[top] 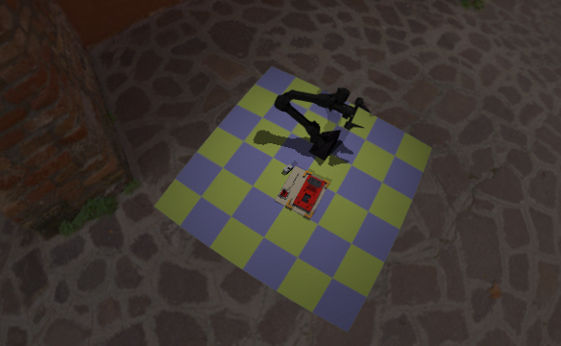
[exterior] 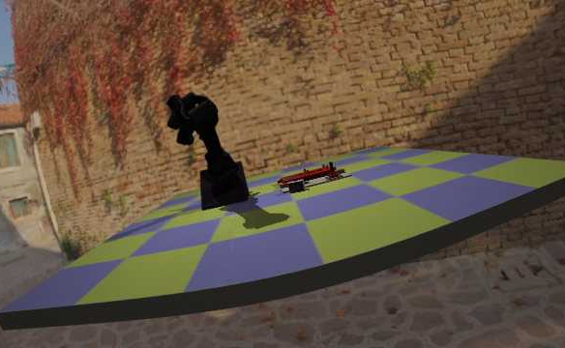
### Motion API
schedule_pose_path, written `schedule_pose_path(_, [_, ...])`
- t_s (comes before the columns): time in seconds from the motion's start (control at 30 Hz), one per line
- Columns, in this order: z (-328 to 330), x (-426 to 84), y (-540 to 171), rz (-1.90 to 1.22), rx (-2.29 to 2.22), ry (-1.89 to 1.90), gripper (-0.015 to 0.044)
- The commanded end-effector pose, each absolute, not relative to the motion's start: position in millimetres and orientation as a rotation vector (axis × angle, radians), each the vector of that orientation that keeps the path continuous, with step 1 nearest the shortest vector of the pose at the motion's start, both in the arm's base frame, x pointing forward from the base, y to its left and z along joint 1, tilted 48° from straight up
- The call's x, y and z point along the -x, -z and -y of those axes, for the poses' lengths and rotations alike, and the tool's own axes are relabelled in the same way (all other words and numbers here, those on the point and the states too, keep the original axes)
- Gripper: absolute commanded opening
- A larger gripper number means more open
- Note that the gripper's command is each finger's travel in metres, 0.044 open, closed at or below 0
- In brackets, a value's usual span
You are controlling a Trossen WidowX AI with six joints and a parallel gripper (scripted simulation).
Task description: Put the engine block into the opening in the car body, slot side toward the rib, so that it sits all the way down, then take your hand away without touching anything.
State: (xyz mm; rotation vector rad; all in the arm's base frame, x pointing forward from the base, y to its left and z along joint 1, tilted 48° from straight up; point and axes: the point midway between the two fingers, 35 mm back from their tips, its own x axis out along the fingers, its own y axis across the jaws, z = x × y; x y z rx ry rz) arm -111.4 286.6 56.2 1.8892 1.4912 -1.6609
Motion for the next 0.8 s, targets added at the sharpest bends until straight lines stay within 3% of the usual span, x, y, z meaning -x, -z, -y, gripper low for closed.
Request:
schedule_pose_path(0.0, [-291, 95, -55, -1.368, -2.002, 1.770, 0.0440])
schedule_pose_path(0.33, [-296, 65, -54, -1.175, -2.177, 1.937, 0.0440])
schedule_pose_path(0.77, [-296, 20, -51, -0.682, -2.490, 2.229, 0.0440])
